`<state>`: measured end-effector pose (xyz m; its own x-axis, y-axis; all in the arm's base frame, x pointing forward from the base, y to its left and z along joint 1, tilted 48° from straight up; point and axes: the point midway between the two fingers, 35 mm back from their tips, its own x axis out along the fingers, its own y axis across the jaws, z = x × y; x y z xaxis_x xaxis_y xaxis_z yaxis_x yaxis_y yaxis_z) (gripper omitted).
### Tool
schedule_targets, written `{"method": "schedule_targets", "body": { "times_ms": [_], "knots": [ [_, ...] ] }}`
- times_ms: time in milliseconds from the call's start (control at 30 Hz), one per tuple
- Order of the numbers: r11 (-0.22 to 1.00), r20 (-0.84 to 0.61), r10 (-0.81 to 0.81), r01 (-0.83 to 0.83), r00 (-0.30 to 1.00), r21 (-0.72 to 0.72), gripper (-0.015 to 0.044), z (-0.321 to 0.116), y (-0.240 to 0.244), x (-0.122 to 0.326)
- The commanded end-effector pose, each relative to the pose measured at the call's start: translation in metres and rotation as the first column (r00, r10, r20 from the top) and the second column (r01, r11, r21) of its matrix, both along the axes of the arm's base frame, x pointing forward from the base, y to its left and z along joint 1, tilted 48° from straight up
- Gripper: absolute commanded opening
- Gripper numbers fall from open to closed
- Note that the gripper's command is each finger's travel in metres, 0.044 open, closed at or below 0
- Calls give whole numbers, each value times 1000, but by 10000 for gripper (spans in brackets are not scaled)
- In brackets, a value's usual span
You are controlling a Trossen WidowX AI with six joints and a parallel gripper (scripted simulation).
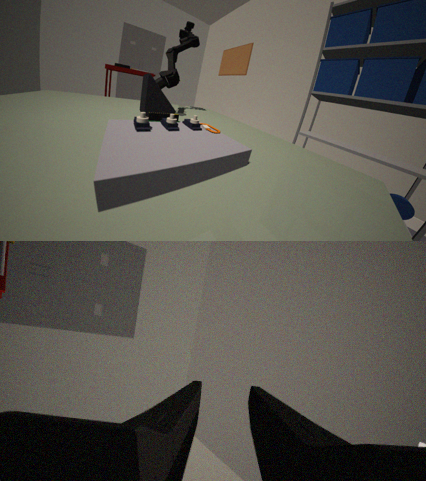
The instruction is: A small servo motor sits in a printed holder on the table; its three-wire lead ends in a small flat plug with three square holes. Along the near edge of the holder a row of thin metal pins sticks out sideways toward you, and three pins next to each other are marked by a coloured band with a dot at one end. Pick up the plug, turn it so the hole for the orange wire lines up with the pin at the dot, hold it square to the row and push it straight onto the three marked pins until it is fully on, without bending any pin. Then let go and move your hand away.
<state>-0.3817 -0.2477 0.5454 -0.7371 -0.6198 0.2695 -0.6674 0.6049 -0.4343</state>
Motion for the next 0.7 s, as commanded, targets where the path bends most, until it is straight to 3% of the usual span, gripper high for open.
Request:
{"method": "schedule_targets", "body": {
  "times_ms": [0, 367, 667],
  "knots": [
    [999, -112, -36, 32, 993, -45, 115, 30, 22, 21],
    [976, -411, -177, 107, 894, -188, 115, 98, 88, 91],
    [939, -604, -309, 135, 734, -316, 115, 135, 140, 165]
  ]
}}
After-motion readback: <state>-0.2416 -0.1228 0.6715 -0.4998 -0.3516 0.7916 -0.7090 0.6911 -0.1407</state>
